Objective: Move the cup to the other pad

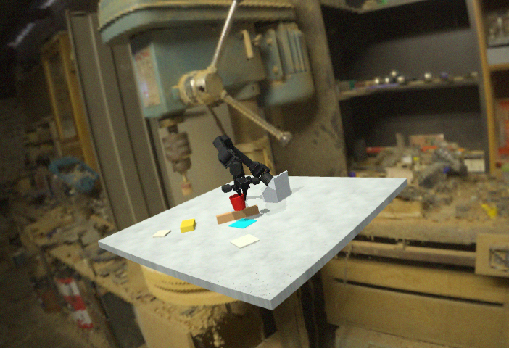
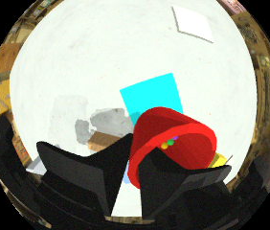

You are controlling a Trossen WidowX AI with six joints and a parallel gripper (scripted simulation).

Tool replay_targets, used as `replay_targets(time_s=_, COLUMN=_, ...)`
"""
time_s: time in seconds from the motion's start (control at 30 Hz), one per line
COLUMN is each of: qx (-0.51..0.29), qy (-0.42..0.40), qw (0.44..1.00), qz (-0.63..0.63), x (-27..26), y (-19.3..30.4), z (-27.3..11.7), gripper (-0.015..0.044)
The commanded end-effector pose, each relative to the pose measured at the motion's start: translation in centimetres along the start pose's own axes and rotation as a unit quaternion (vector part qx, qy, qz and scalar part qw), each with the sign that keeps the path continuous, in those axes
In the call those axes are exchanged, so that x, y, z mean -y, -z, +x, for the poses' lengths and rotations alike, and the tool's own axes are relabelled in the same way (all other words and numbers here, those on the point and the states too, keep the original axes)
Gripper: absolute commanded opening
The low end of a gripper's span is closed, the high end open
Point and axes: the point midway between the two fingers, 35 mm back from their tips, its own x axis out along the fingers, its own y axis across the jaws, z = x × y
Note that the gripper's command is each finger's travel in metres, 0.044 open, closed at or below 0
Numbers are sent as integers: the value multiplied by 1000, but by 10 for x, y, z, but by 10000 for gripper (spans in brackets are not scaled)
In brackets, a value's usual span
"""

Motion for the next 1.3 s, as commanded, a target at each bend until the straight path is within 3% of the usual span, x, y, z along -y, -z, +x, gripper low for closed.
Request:
replay_targets(time_s=0.0, qx=1, qy=-2, qw=1000, qz=3, x=1, y=-9, z=-1, gripper=0)
replay_targets(time_s=1.27, qx=0, qy=-1, qw=1000, qz=4, x=1, y=-13, z=57, gripper=0)
